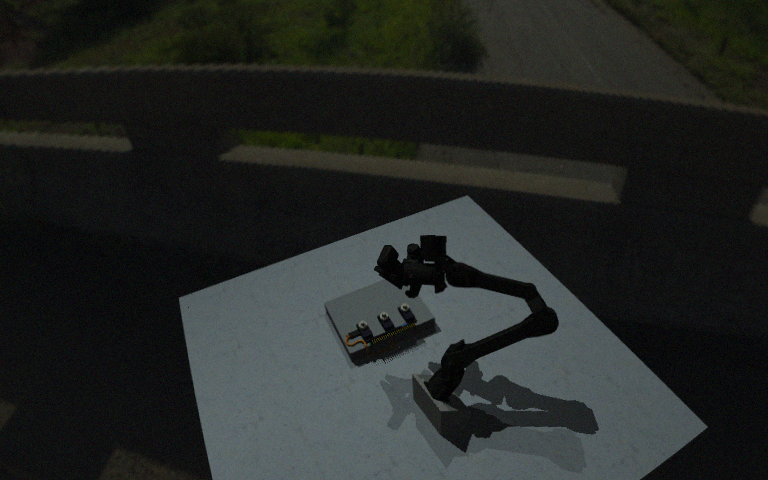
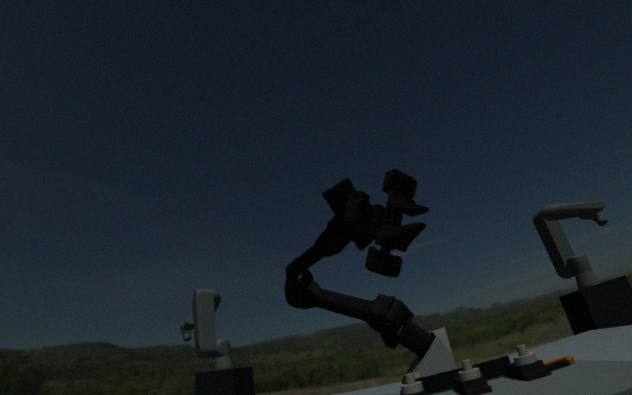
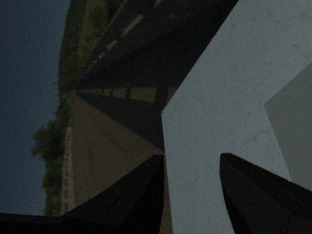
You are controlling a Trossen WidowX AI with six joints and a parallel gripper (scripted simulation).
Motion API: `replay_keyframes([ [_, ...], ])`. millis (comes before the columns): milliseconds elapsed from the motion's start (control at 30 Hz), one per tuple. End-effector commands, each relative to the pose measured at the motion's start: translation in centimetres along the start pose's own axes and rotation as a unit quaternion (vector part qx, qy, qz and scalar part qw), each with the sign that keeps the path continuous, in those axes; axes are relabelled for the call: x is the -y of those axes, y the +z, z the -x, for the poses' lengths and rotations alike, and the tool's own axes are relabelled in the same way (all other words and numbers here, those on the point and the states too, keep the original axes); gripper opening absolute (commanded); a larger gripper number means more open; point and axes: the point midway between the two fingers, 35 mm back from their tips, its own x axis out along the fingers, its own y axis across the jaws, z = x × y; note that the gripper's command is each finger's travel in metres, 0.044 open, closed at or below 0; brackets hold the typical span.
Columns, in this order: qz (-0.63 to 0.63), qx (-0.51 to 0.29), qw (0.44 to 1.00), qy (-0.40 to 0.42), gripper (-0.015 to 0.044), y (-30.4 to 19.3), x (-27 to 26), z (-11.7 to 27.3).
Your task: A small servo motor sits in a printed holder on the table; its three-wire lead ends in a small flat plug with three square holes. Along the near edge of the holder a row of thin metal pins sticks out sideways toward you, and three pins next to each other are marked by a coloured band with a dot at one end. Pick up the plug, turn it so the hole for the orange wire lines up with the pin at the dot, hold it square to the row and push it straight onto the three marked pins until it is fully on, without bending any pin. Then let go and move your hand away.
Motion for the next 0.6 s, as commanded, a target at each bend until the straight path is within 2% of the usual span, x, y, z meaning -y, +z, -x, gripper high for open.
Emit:
replay_keyframes([
  [0, 0.001, 0.019, 1.000, 0.007, 0.0115, 1.4, 0.4, 0.2],
  [567, 0.019, 0.121, 0.992, 0.005, 0.0115, 8.1, 4.1, 1.2],
])
